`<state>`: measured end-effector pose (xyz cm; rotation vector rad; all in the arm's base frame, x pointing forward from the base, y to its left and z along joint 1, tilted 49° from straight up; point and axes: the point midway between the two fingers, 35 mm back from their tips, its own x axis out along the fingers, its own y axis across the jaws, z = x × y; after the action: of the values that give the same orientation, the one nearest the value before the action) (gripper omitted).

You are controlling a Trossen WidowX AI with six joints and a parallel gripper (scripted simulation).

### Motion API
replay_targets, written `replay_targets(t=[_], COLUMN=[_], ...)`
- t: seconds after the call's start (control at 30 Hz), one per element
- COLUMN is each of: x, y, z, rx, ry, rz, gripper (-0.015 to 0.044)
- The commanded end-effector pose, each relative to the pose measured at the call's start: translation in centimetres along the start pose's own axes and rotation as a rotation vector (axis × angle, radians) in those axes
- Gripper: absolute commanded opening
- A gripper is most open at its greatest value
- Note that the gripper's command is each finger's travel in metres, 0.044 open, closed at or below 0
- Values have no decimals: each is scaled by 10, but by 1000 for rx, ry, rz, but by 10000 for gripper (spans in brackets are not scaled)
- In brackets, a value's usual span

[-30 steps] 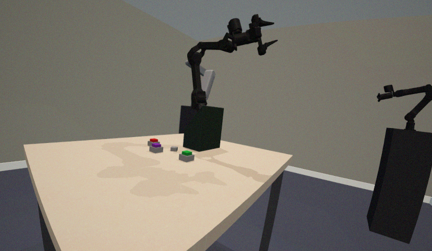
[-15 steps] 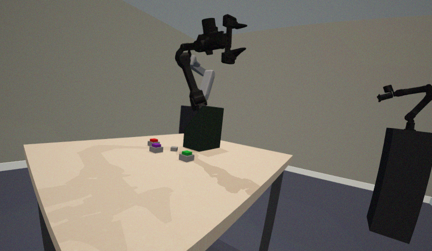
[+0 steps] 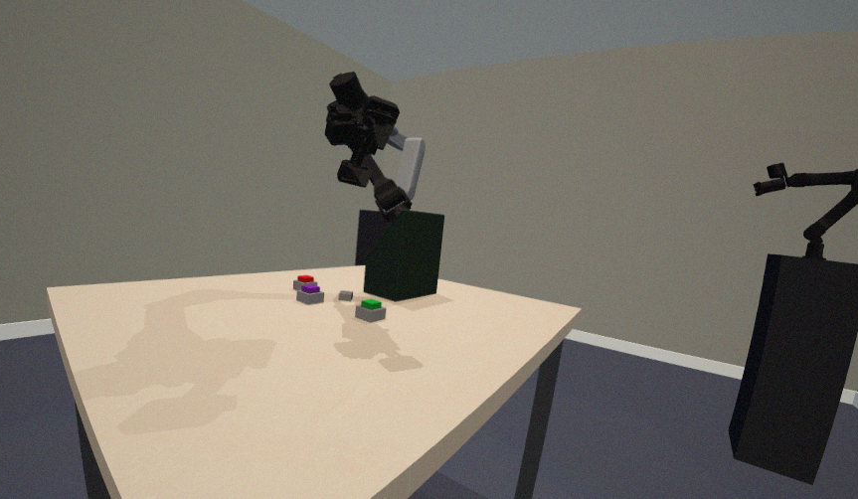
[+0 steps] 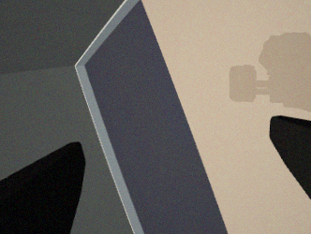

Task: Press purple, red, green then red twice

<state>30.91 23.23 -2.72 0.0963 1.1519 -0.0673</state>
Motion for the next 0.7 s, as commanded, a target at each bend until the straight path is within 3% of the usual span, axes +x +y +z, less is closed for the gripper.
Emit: replay_targets(t=[0.0,0.2,0.4,0.67], x=[-2,-19,-56,-60], y=[-74,-177,-273,-281], z=[23,36,30,29], rx=[-81,-216,-379,-395], ry=[-10,75,280,304], rz=[-224,-535,-818,-840], gripper=[400,400,400,400])
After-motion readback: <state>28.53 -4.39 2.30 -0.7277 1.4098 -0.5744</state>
